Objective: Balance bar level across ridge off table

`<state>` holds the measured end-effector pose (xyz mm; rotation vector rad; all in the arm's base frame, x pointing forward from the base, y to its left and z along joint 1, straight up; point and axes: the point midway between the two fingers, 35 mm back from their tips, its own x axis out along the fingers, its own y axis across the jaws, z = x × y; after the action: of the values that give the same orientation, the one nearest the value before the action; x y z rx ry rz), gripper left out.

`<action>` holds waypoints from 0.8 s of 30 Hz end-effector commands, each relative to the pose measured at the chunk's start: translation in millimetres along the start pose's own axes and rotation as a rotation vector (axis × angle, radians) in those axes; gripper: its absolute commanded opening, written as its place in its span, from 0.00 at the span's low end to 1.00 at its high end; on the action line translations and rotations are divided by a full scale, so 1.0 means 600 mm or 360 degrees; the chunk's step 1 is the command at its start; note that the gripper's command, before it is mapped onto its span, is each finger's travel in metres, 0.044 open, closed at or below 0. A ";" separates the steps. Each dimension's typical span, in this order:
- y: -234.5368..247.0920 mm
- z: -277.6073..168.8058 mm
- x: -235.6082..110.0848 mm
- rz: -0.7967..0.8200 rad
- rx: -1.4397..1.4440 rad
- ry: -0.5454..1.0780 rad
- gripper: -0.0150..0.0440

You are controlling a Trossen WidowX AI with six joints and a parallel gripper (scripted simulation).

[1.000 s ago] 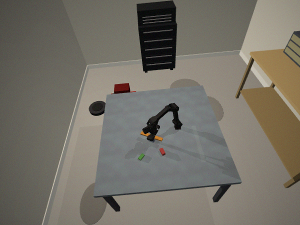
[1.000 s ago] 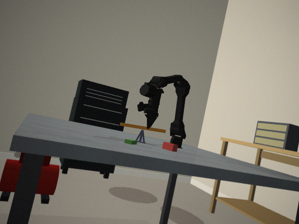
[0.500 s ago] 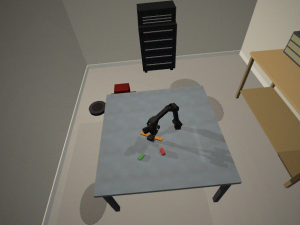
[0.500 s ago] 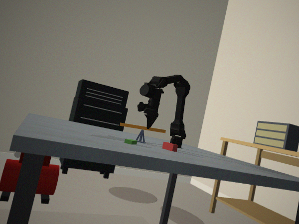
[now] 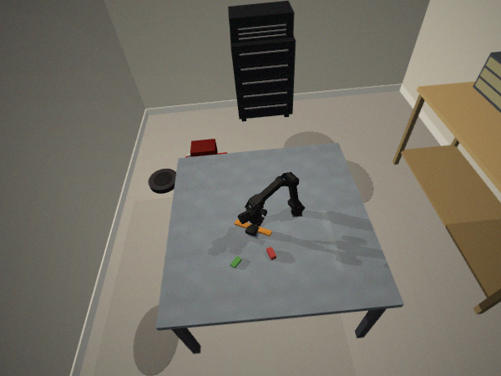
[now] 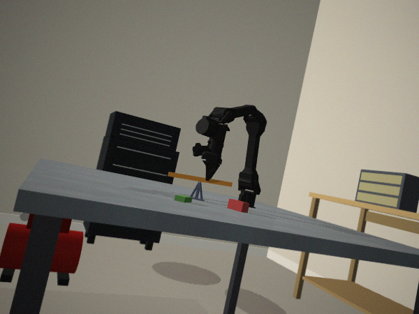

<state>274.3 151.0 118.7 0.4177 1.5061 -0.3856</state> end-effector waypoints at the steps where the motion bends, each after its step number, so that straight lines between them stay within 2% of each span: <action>1: 0.001 -0.001 0.002 0.0003 0.0000 0.0005 0.25; 24: 0.000 -0.001 0.005 0.0003 0.0000 0.0005 0.25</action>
<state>274.1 151.1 117.5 0.4181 1.5052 -0.3844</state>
